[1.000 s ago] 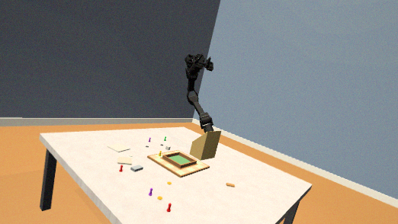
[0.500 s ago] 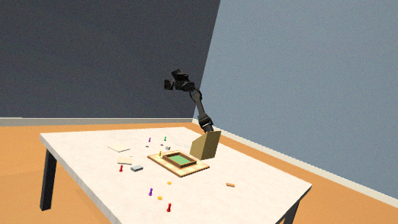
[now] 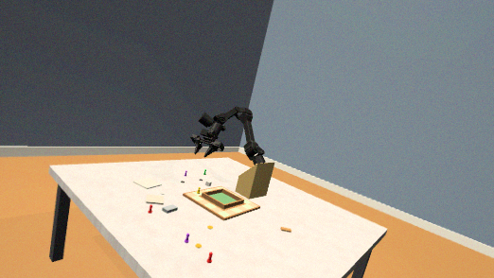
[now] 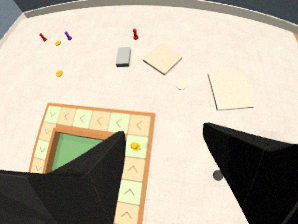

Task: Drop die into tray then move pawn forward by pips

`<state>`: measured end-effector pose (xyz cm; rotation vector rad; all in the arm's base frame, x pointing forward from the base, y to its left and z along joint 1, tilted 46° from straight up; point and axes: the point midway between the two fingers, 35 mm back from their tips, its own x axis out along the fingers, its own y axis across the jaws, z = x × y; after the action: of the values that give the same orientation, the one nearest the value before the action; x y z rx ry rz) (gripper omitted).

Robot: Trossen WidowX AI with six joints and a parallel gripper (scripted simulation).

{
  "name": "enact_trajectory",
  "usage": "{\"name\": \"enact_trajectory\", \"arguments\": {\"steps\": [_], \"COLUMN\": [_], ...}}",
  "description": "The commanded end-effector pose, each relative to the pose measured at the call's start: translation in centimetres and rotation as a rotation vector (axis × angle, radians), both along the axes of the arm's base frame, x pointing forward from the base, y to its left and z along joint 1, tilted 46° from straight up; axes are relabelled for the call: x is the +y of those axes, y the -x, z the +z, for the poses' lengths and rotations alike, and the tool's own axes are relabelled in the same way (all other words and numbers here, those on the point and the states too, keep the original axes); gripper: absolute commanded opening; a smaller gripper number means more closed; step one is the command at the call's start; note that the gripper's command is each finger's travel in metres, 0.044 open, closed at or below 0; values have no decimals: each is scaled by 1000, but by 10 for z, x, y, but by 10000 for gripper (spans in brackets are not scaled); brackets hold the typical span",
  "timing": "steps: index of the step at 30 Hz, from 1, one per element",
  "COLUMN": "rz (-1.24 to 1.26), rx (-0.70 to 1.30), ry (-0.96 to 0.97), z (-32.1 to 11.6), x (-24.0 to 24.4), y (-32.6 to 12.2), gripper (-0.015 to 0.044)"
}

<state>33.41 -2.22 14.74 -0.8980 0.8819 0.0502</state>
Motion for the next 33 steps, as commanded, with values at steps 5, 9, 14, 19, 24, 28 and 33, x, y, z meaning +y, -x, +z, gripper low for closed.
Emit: {"name": "enact_trajectory", "arguments": {"steps": [5,9,14,19,24,28,33], "rz": [-308,-439,-461,-461,-461,-461,-461], "rx": [255,394,420,420,420,421,421], "ry": [214,293,306,306,307,307,306], "z": [-47,-65,-69,-69,-78,-81,-87], "x": [-104,-138,-141,-144,-154,-157,-162], "y": [63,103,109,110,109,108,107], "gripper": [275,275,275,275,275,275,275]}}
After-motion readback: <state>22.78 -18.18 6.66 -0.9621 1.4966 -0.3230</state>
